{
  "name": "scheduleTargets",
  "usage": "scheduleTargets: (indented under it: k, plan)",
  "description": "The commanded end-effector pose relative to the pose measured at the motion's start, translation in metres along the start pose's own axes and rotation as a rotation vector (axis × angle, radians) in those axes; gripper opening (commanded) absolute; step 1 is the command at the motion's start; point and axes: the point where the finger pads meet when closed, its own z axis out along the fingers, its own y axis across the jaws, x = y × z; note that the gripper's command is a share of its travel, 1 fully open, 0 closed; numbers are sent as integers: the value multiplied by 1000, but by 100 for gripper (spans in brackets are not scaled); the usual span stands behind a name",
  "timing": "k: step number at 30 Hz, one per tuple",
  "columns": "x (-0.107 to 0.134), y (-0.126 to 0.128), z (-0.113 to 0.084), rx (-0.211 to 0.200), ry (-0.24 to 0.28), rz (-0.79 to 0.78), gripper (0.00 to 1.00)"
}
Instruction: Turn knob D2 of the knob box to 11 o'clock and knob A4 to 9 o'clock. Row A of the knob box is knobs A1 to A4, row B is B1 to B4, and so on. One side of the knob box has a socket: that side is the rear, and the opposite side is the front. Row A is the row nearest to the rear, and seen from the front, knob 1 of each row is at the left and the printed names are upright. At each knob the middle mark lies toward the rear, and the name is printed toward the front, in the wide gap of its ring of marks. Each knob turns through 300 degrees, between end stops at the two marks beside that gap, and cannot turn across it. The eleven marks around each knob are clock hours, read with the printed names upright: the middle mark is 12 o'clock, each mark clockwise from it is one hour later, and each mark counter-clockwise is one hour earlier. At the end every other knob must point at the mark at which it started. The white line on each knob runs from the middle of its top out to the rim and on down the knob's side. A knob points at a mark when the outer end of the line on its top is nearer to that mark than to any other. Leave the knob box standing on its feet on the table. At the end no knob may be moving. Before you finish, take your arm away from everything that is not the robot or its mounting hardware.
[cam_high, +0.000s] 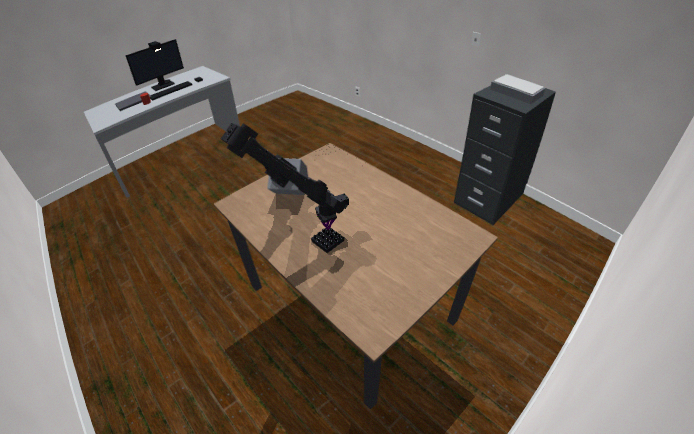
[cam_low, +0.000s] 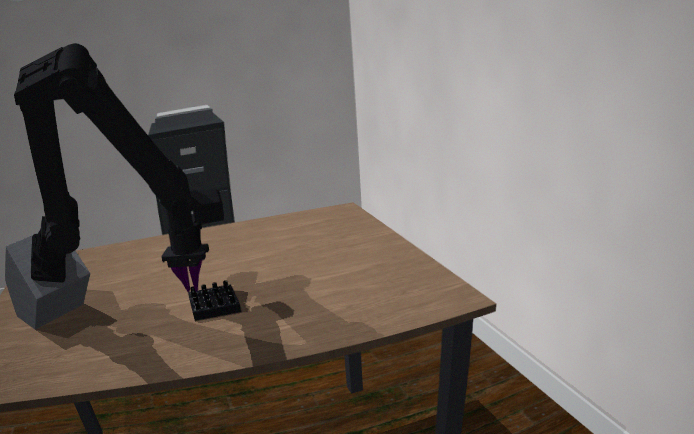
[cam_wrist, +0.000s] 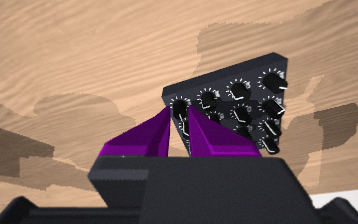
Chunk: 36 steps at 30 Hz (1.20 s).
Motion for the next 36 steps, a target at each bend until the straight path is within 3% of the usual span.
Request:
scheduleTargets:
  k: [1, 8, 15, 22, 28, 36]
  plan:
    - [-3, -2, 0, 9, -9, -8, 18]
    - [-3, -3, -2, 10, -10, -8, 18]
    - [-6, -18, -23, 37, -23, 18, 18]
    - [-6, -19, -44, 38, -25, 20, 18]
    - [-6, -19, -51, 39, -26, 20, 18]
    - [-2, -15, -45, 20, -12, 25, 18]
